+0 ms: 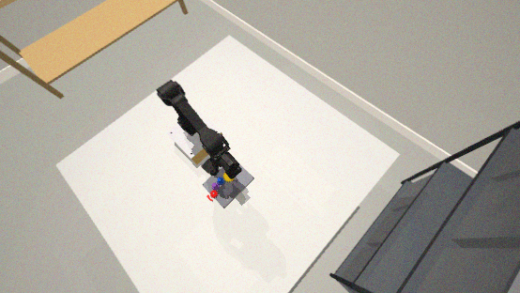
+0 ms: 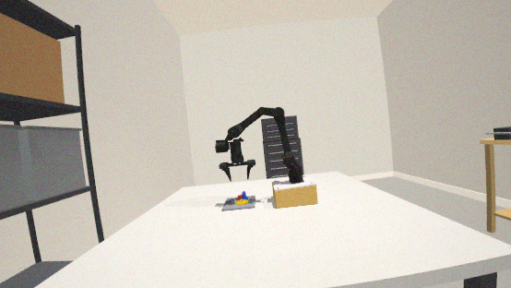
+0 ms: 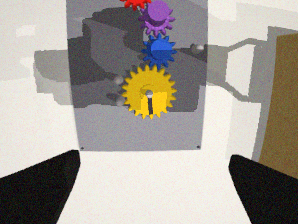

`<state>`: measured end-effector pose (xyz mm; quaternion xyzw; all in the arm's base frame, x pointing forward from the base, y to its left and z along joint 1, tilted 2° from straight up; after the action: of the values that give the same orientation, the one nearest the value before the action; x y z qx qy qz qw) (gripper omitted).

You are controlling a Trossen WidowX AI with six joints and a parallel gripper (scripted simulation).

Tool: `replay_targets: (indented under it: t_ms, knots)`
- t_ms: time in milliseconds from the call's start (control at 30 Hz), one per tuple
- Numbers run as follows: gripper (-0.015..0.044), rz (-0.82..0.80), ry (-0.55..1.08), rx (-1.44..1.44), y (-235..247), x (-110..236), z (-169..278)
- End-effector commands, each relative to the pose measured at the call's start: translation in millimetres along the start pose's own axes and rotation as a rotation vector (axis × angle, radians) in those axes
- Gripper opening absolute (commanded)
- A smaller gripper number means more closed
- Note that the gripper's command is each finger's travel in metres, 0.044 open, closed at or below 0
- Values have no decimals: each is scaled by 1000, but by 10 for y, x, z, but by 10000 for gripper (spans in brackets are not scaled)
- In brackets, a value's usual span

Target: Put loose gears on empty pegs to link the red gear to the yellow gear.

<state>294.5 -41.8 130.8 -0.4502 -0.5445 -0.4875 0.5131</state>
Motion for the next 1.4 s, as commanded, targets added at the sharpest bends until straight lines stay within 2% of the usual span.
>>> replay_targets:
  t_ms: [0, 233, 467, 533, 1367]
  knots:
    - [440, 2, 3, 10, 126, 61, 545]
    - [440, 3, 12, 6, 73, 185, 1573]
    - [440, 2, 23, 4, -333, 336, 2536]
    - [440, 3, 24, -3, -441, 366, 2690]
    - [440, 3, 24, -4, -455, 370, 2709]
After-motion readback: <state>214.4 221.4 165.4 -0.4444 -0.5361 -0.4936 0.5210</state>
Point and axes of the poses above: the point midway between the two fingers, 35 mm back from their tips, its own x axis back along the fingers, its own y axis across the jaws, z = x × y, the point moved 4 cm from there along x, back along the fingers, and after that the axes turned 15 degrees about x, right-handed, at the moved point
